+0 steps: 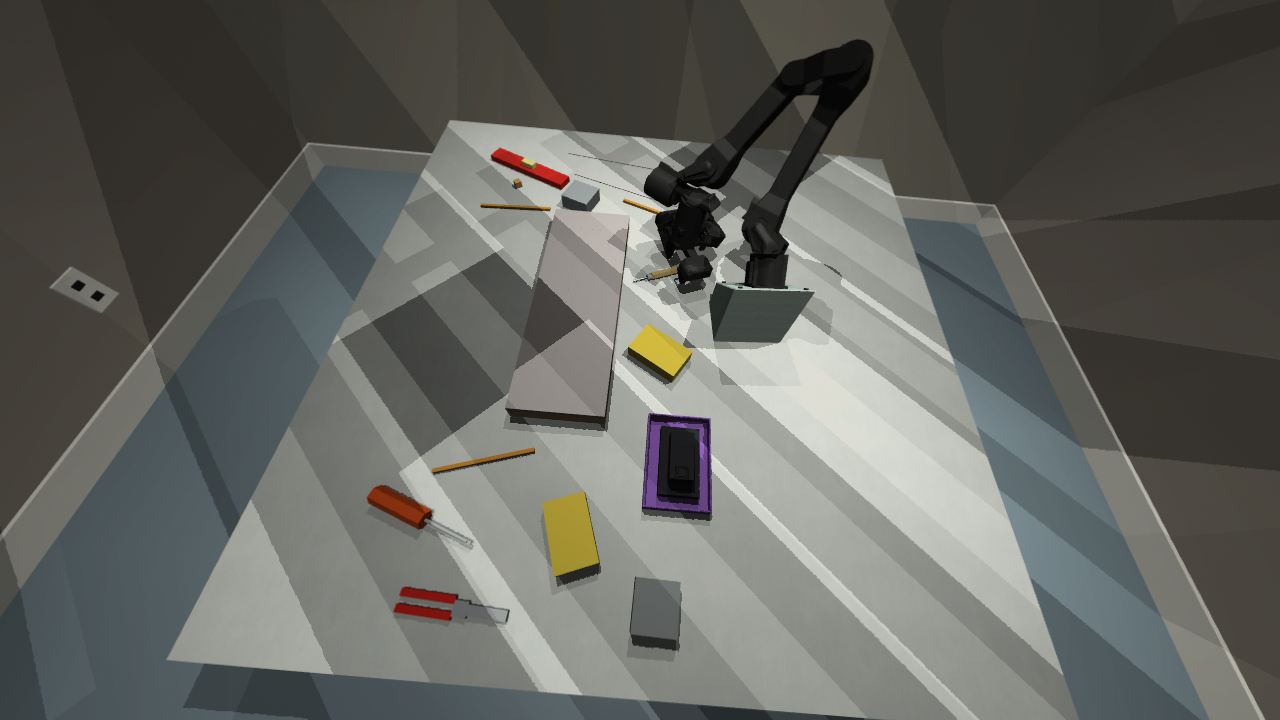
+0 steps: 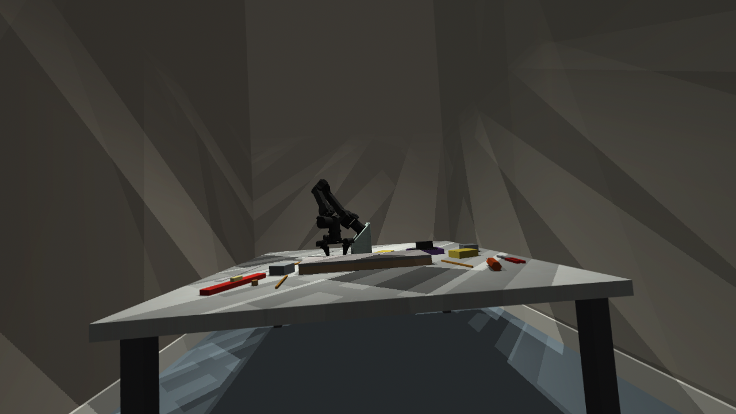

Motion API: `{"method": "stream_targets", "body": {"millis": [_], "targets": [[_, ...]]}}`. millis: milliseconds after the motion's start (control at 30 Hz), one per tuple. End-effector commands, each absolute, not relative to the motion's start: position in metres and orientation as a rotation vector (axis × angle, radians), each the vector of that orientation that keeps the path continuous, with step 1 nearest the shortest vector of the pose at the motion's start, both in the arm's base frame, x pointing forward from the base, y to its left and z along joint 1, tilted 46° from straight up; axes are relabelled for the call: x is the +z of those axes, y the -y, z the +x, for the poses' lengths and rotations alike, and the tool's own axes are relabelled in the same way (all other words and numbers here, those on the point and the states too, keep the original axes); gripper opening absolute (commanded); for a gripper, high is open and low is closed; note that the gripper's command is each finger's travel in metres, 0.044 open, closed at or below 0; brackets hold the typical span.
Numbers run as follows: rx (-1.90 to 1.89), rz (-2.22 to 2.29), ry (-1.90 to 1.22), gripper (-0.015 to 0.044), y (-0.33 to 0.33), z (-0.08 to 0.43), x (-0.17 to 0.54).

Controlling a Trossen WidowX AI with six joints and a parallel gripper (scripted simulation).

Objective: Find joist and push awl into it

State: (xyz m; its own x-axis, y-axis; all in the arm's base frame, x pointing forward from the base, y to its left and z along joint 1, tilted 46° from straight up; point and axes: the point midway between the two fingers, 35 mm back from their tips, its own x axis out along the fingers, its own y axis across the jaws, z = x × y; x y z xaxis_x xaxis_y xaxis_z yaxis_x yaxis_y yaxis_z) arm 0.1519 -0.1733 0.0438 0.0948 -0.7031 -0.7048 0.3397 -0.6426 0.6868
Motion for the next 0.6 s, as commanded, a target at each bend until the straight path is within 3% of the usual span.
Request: {"method": "stream_targets", "body": {"millis": [0,300,567], "targets": [[-1.666,1.582,0.358,0.0309,0.1726,0.1509,0.0416],[-1.666,1.582,0.358,0.0072,0.1726,0.1509,0.0416],[-1.667,1.584,0.356,0.0,0.1713,0.1516,0.0423]]}}
